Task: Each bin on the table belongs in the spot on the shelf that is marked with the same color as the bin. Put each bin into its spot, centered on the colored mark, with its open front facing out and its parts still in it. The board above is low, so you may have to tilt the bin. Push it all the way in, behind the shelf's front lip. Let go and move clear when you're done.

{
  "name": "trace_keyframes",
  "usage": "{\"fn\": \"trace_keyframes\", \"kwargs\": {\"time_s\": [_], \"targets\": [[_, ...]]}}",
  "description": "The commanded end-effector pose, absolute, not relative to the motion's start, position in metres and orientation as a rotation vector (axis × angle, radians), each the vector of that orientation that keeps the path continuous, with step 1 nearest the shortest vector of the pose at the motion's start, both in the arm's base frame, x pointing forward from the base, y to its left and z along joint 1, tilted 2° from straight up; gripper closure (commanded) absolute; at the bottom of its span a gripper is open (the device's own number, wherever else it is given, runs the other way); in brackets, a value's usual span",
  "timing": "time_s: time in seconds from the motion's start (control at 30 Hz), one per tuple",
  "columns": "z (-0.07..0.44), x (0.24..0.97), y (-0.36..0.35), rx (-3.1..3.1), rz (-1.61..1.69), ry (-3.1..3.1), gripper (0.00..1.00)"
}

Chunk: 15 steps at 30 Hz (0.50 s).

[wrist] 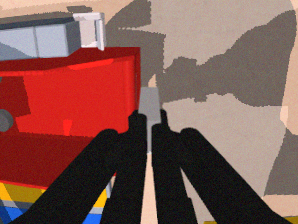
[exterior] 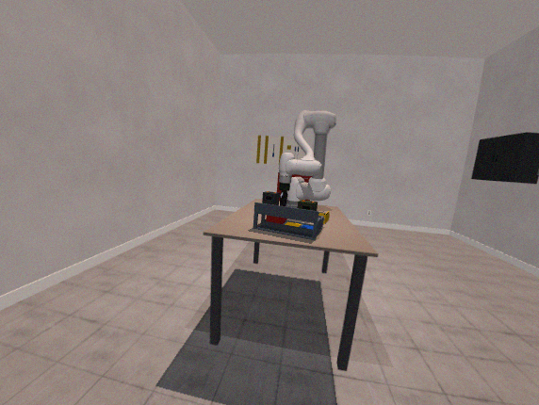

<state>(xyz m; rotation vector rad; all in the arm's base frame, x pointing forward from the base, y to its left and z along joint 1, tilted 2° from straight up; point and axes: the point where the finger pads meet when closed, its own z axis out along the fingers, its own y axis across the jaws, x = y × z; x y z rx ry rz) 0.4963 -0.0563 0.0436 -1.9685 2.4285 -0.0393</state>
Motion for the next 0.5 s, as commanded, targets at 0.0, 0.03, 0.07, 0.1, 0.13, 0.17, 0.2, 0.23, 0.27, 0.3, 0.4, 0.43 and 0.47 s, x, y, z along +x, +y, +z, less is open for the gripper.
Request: {"fn": "trace_keyframes", "kwargs": {"time_s": [0.0, 0.03, 0.07, 0.1, 0.13, 0.17, 0.2, 0.23, 0.27, 0.3, 0.4, 0.43, 0.47], "targets": [[0.0438, 0.4973, -0.0565, -1.968, -0.039, 2.428, 0.90], [0.0438, 0.4979, -0.0566, -1.968, -0.039, 2.428, 0.90], [0.0438, 0.4984, -0.0567, -1.968, -0.039, 2.428, 0.90], [0.0438, 0.4990, -0.0568, -1.968, -0.039, 2.428, 0.90], [0.0438, 0.4996, -0.0570, -1.968, -0.039, 2.428, 0.90], [0.0438, 0.4996, -0.0570, -1.968, -0.039, 2.428, 0.90], [0.0438, 0.4996, -0.0570, -1.968, -0.039, 2.428, 0.90], [0.0438, 0.5001, -0.0571, -1.968, -0.039, 2.428, 0.90], [0.0439, 0.5007, -0.0572, -1.968, -0.039, 2.428, 0.90], [0.0439, 0.5013, -0.0573, -1.968, -0.039, 2.428, 0.90], [0.0439, 0.5032, -0.0577, -1.968, -0.039, 2.428, 0.90], [0.0440, 0.5038, -0.0579, -1.968, -0.039, 2.428, 0.90], [0.0440, 0.5045, -0.0580, -1.968, -0.039, 2.428, 0.90]]}}
